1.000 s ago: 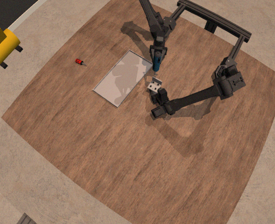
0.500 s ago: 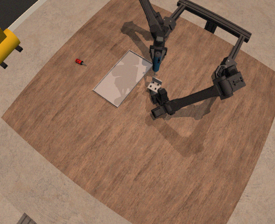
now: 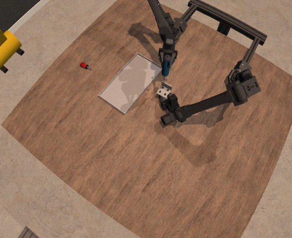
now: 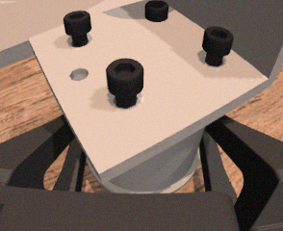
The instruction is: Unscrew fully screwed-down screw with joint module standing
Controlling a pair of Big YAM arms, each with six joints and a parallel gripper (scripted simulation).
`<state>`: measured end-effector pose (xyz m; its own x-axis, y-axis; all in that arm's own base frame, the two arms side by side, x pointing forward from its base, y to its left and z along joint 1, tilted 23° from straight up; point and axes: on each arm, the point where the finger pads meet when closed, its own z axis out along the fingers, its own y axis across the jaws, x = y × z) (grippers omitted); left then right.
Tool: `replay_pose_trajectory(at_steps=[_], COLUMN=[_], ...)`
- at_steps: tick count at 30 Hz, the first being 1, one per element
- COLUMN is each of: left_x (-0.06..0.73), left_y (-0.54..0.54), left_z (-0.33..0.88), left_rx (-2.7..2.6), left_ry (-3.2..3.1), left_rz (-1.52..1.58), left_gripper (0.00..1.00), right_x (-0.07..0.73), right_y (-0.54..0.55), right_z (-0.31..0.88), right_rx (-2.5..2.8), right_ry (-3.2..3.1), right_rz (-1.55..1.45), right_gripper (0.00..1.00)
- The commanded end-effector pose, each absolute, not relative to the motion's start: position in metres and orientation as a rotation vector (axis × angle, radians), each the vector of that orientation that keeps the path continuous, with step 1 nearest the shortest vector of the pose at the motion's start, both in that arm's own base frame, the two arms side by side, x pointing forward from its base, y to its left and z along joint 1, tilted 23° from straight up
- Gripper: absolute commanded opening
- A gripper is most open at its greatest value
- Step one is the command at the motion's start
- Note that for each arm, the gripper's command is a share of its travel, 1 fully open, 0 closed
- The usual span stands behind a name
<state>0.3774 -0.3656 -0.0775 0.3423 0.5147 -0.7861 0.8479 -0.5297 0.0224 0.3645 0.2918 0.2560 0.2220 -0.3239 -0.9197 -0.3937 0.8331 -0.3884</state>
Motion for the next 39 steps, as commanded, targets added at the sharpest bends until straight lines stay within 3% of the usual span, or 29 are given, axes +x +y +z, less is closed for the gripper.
replay_pose_trajectory(at_steps=[1,39], left_x=[0.384,0.384], left_y=[-0.370,-0.370], left_z=[-0.072,-0.072], left_rx=[2.178,2.178], left_ry=[1.176,1.176], left_rz=[-1.028,-1.028], left_gripper=[0.59,0.59], right_x=[0.383,0.380], right_y=[0.309,0.308], right_z=[0.316,0.311], right_rx=[-0.558,-0.554], right_ry=[1.265,1.244], right_rz=[0.084,0.103], right_gripper=[0.42,0.42])
